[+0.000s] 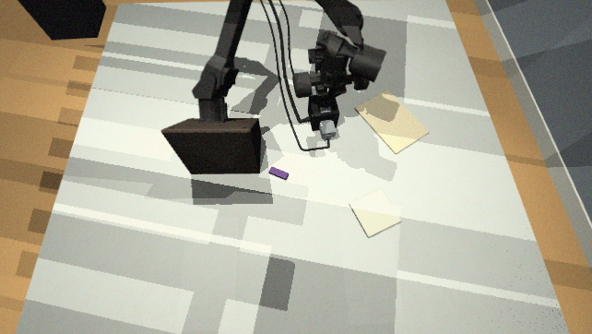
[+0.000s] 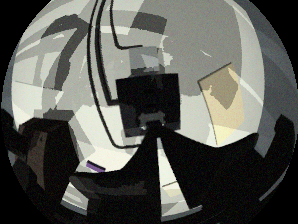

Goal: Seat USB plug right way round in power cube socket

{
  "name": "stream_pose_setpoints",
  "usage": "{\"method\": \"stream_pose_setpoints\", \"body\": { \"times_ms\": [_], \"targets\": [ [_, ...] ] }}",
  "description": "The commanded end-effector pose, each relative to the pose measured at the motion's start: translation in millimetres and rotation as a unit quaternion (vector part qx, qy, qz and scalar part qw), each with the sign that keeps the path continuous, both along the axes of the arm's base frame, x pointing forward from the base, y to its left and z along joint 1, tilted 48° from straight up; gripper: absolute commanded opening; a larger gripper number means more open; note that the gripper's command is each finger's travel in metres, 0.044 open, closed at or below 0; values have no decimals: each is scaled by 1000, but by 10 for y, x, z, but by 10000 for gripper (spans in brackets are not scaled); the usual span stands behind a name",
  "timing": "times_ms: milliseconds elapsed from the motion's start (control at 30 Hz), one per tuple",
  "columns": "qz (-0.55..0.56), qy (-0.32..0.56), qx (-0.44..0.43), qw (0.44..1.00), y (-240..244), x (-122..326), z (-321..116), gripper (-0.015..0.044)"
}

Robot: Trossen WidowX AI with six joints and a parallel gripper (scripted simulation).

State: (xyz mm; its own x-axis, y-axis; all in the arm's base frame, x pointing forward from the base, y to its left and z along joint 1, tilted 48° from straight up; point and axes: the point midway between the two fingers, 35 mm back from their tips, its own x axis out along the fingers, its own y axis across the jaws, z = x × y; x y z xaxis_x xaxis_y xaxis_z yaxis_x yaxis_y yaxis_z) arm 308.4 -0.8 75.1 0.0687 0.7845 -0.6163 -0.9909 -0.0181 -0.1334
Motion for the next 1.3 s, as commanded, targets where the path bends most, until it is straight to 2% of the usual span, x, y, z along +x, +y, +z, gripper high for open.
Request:
{"method": "stream_pose_setpoints", "body": {
  "times_ms": [0,1267],
  "targets": [
    [-2,0,3,1000,9,4,1,0],
    [-2,0,3,1000,43,8,-30,0]
  ]
}}
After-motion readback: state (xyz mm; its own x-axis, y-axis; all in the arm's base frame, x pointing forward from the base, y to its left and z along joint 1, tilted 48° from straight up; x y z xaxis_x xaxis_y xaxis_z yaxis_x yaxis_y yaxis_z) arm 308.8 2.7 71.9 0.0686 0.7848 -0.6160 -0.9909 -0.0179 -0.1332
